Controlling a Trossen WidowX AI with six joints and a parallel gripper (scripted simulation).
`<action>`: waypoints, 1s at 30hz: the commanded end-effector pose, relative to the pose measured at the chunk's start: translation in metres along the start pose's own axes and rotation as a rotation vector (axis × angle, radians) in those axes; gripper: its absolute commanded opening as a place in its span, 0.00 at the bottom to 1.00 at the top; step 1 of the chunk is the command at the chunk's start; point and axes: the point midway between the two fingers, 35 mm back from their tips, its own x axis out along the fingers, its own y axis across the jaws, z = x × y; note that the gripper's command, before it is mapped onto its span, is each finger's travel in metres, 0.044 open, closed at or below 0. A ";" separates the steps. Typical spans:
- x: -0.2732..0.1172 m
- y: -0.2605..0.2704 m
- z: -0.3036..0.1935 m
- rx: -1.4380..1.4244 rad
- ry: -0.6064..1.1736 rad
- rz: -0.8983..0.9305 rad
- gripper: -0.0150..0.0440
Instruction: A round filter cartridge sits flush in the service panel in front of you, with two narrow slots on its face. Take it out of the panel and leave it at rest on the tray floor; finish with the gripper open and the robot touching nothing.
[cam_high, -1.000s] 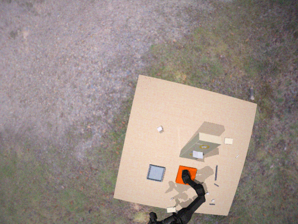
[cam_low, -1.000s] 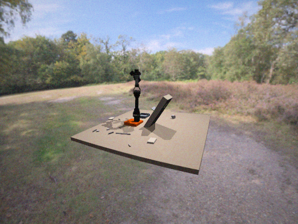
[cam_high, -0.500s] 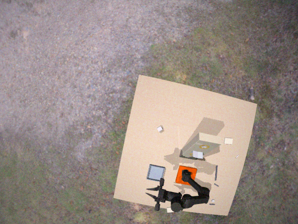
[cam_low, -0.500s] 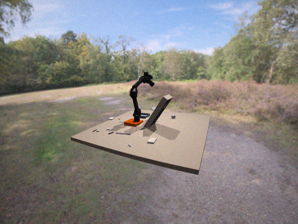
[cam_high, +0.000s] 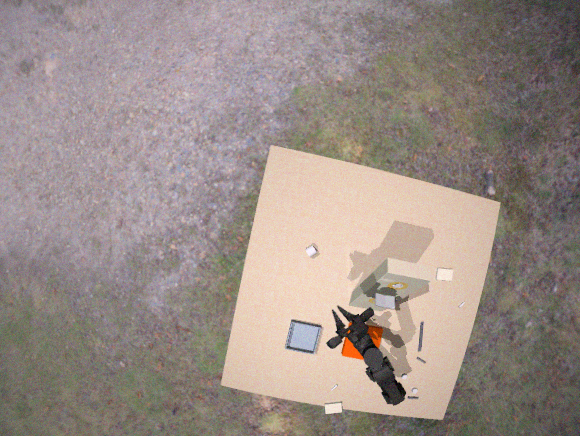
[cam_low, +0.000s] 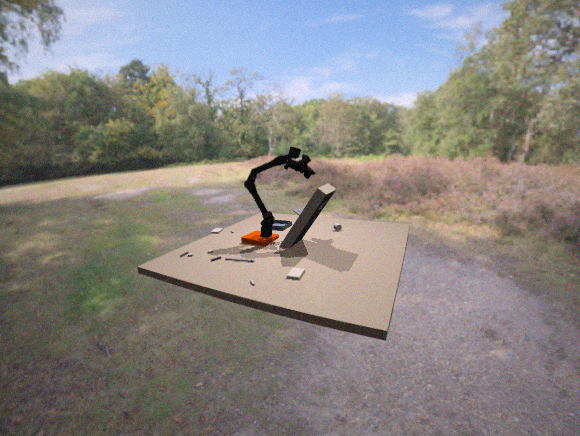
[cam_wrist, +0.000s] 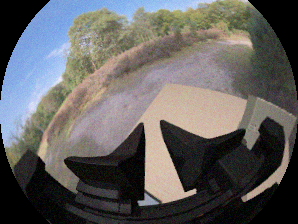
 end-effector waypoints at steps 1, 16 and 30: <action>-0.020 -0.066 -0.006 -0.008 -0.016 -0.212 0.41; -0.118 -0.212 -0.069 0.083 0.054 -0.813 0.41; -0.115 -0.215 -0.069 0.083 0.053 -0.813 0.41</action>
